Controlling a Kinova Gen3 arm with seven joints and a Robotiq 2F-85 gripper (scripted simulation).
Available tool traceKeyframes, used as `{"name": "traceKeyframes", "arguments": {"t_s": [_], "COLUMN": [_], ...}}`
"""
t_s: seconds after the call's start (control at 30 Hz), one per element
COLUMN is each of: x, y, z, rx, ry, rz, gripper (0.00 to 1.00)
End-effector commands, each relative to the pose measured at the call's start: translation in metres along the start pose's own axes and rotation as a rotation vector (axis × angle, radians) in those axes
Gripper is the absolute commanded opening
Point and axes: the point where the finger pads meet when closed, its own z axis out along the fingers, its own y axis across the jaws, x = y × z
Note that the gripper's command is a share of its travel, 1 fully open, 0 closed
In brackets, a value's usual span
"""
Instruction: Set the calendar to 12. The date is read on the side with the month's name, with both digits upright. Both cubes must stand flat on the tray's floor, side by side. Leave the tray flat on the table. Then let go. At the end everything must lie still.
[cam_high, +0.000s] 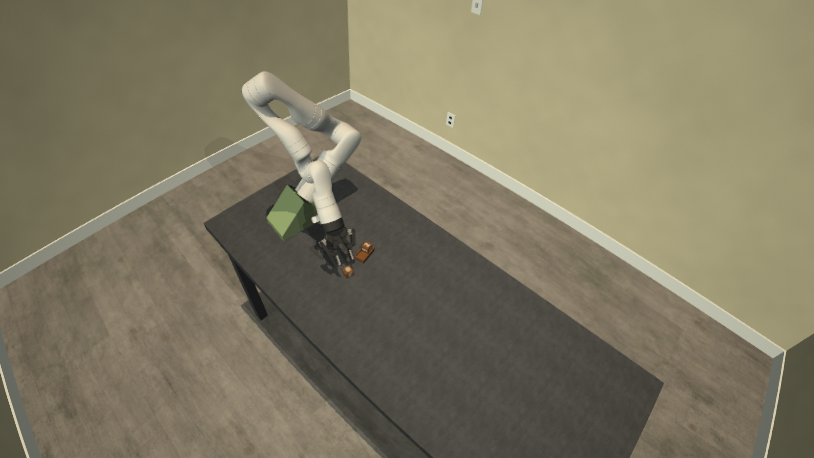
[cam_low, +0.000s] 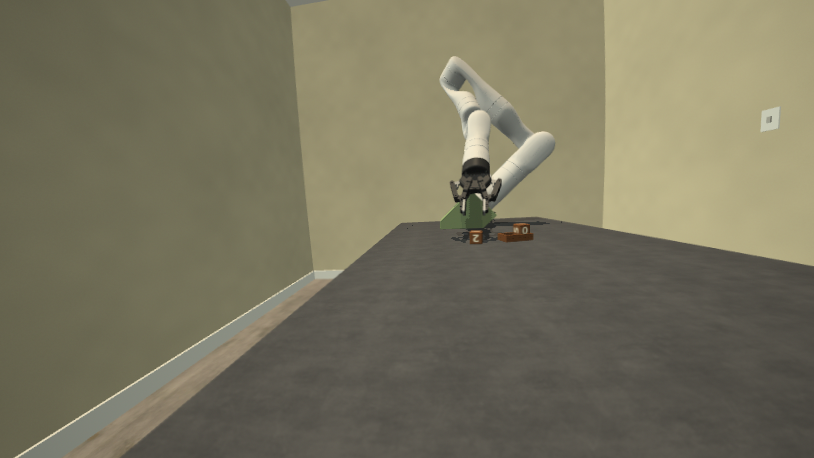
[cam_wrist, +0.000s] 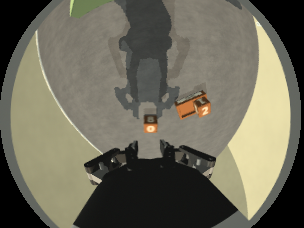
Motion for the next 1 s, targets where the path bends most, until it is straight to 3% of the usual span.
{"name": "traceKeyframes", "arguments": {"t_s": [0.0, 0.33, 0.97], "x": [0.0016, -0.0064, -0.0074], "y": [0.0020, 0.0040, 0.0041], "z": [0.0002, -0.0028, -0.0032], "rx": [-0.011, -0.007, -0.006], "ry": [-0.032, -0.114, -0.122], "rz": [0.023, 0.026, 0.027], "gripper": [0.46, 0.46, 0.46]}}
